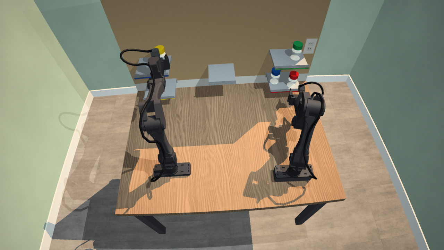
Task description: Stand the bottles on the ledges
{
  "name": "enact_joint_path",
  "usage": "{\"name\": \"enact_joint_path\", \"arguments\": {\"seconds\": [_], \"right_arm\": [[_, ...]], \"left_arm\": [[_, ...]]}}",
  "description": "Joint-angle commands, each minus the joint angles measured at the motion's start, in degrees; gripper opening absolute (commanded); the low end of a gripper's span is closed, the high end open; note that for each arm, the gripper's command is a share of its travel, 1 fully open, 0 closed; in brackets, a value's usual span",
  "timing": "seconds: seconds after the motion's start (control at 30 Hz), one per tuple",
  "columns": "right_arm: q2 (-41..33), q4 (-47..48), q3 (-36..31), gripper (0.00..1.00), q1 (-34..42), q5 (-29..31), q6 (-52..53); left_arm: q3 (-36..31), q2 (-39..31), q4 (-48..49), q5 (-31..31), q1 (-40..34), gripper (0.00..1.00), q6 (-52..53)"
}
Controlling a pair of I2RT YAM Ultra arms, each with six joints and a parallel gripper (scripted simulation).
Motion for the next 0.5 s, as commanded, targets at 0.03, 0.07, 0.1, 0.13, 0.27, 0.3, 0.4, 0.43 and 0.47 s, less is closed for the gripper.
{"name": "enact_joint_path", "arguments": {"seconds": [0.03, 0.07, 0.1, 0.13, 0.27, 0.3, 0.4, 0.43, 0.47], "right_arm": [[-1.0, 3.8, -1.1, 0.72, 0.0, -0.5, -0.5], [-1.0, 3.8, -1.1, 0.72, 0.0, -0.5, -0.5], [-1.0, 3.8, -1.1, 0.72, 0.0, -0.5, -0.5], [-0.8, 3.0, -0.9, 0.72, 0.2, -0.5, -0.5], [-0.8, 3.0, -0.9, 0.72, 0.2, -0.5, -0.5], [-0.8, 3.0, -0.9, 0.72, 0.2, -0.5, -0.5], [-0.8, 3.0, -0.9, 0.72, 0.2, -0.5, -0.5], [-0.8, 3.0, -0.9, 0.72, 0.2, -0.5, -0.5], [-0.8, 3.0, -0.9, 0.72, 0.2, -0.5, -0.5]], "left_arm": [[7.7, -2.3, -4.4, 0.0, 0.0, 0.52, -0.1], [7.7, -2.3, -4.4, 0.0, 0.0, 0.52, -0.1], [7.7, -2.3, -4.4, 0.0, 0.0, 0.52, -0.1], [8.6, -1.7, -5.0, 0.0, 0.0, 0.52, -0.1], [9.4, -2.4, -3.6, -0.3, 0.0, 0.52, -0.3], [8.9, -2.4, -3.3, -0.3, 0.0, 0.52, -0.3], [8.8, -2.9, -3.1, -0.4, 0.0, 0.52, -0.3], [8.7, -3.1, -2.9, -0.4, 0.0, 0.52, -0.3], [8.7, -3.4, -2.7, -0.5, 0.1, 0.52, -0.3]]}}
